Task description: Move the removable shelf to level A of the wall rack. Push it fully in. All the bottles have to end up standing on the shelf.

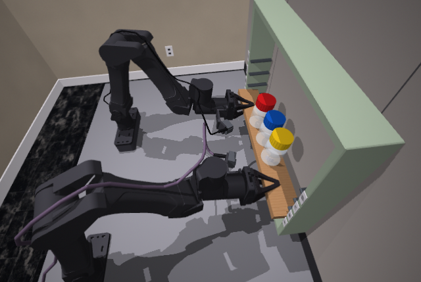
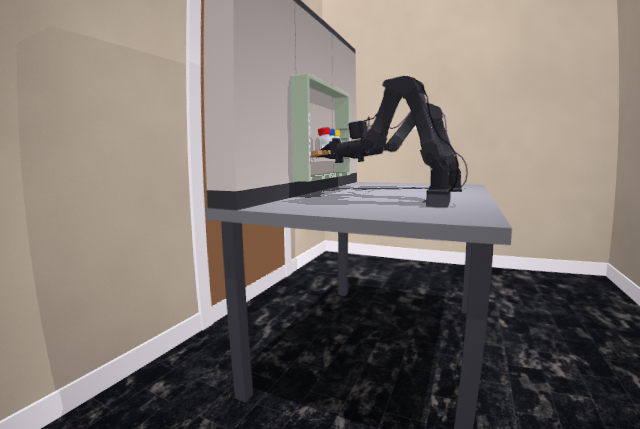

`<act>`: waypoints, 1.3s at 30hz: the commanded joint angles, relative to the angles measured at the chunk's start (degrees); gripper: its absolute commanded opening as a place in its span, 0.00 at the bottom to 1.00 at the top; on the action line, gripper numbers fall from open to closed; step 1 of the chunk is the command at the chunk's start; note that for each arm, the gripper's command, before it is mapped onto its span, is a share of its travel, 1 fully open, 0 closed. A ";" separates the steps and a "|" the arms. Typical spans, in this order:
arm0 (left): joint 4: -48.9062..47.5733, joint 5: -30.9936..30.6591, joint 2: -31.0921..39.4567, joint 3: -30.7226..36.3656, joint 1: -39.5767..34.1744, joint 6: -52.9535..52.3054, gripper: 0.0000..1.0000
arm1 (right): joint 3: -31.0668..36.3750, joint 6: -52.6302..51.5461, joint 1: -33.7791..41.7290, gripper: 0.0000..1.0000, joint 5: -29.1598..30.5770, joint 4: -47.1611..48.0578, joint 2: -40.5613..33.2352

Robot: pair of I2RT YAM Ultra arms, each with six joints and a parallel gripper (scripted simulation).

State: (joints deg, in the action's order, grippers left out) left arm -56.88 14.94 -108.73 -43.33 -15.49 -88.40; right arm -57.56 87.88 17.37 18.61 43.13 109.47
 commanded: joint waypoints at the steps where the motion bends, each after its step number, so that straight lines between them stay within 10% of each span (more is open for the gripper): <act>1: -3.85 -0.19 0.90 -3.68 0.77 -1.63 0.00 | -4.09 2.14 -0.82 0.00 -0.19 3.83 -0.77; 39: -1.18 -0.91 -1.49 -8.73 1.51 -1.60 0.00 | -9.59 2.11 -1.66 0.00 -1.02 1.05 1.98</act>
State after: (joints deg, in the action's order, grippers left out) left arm -53.80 14.06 -112.01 -48.82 -14.55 -88.18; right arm -63.48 87.96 16.34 17.58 39.83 113.08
